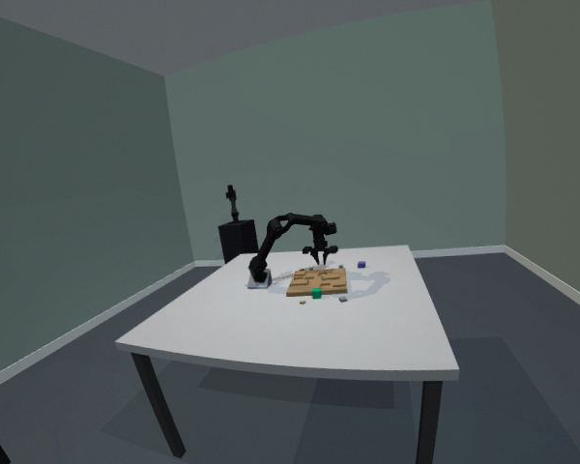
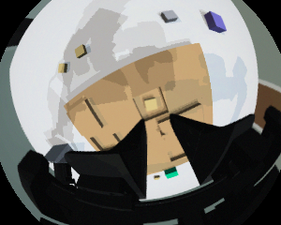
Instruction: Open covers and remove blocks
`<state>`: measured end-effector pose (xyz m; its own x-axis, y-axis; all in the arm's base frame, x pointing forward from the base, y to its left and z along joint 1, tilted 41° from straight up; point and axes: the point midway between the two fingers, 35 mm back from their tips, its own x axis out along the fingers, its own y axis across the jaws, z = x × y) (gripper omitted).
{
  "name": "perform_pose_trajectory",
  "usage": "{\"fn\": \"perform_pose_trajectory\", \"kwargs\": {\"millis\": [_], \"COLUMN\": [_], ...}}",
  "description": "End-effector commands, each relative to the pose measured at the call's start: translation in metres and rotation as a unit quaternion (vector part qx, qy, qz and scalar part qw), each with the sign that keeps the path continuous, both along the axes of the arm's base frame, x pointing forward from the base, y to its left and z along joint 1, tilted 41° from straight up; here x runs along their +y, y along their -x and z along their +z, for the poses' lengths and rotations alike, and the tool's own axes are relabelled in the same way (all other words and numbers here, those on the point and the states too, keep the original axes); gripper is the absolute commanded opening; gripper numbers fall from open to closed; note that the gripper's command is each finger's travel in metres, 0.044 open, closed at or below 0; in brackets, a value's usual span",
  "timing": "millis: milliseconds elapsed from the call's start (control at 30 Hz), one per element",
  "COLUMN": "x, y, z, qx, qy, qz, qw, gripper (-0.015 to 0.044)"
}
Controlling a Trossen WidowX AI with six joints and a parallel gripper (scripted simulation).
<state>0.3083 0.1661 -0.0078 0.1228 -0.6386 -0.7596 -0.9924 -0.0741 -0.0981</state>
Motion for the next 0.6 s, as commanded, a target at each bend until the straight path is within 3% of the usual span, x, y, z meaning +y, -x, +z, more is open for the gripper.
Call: {"fn": "perform_pose_trajectory", "kwargs": {"millis": [0, 567], "x": [0.003, -0.018], "y": [-0.001, -0.004], "z": [0.005, -0.021], "qx": [0.014, 0.014], "qy": [0.0, 0.0], "qz": [0.017, 0.017], "qw": [1.0, 1.0], "gripper": [0.0144, 0.0144]}}
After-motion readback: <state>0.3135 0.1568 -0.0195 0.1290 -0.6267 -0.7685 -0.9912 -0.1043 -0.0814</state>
